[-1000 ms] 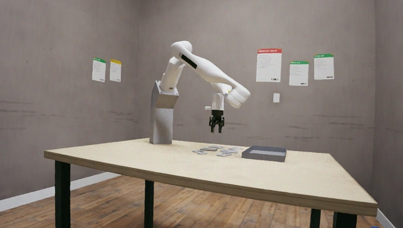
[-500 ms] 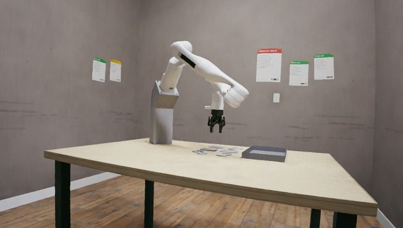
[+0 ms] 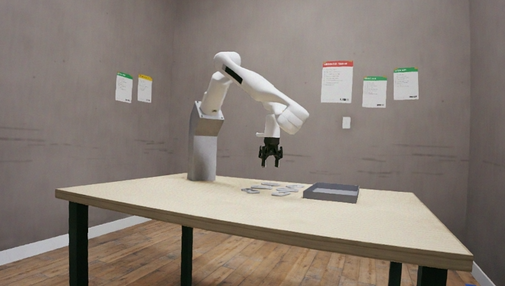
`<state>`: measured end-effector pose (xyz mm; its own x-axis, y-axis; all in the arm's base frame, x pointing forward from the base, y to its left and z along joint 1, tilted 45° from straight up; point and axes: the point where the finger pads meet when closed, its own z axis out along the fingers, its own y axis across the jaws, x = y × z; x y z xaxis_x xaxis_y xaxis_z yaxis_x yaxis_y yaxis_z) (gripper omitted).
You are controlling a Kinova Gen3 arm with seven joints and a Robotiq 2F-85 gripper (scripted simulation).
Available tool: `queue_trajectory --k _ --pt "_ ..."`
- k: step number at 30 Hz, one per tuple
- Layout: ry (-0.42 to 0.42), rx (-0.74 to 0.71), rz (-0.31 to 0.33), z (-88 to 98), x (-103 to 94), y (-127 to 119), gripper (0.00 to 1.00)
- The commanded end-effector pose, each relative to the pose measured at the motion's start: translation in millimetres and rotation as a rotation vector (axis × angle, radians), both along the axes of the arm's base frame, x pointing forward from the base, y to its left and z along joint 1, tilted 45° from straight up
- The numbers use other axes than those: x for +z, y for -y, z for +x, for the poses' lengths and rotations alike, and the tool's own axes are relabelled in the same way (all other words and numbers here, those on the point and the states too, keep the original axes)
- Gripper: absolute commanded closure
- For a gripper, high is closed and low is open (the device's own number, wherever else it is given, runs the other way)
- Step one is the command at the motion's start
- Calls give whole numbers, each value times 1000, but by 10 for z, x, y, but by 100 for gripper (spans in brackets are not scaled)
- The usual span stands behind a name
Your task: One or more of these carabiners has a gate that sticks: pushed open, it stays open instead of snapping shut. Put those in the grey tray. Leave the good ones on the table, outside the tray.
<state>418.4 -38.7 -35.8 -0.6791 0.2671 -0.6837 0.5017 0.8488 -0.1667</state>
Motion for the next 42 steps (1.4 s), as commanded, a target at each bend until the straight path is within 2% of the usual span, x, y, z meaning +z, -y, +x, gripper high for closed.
queue_trajectory --k 1,10,11,27,28,42 --pt "20 -37 18 -4 109 200 0" --pt "20 -37 18 -4 109 200 0" --pt "17 -32 19 -107 563 26 0" --pt "17 -32 19 -107 563 26 0" --pt "13 -34 20 -214 1012 -114 0" --pt "13 -34 20 -214 1012 -114 0"
